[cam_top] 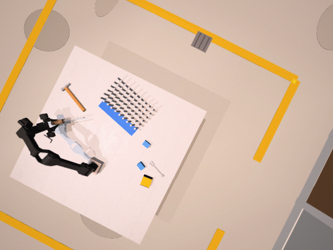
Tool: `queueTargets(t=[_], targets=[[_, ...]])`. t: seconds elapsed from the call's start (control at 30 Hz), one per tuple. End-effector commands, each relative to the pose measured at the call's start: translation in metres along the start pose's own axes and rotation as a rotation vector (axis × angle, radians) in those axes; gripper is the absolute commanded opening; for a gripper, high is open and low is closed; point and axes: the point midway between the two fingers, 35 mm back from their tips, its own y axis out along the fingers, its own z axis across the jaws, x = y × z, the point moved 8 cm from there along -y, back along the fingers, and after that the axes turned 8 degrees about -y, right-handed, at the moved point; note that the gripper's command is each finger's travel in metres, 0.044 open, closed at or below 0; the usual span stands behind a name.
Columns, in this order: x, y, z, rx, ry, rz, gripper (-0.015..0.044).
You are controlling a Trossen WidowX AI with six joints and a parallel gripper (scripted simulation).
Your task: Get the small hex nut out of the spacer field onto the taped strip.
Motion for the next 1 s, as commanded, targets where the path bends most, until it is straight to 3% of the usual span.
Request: queueTargets(t=[0.0, 0.97], targets=[[0.0, 0.003, 0.0, -0.007, 0.003, 0.006, 0.0], [0.009, 0.024, 0.005, -0.007, 0.003, 0.006, 0.0]])
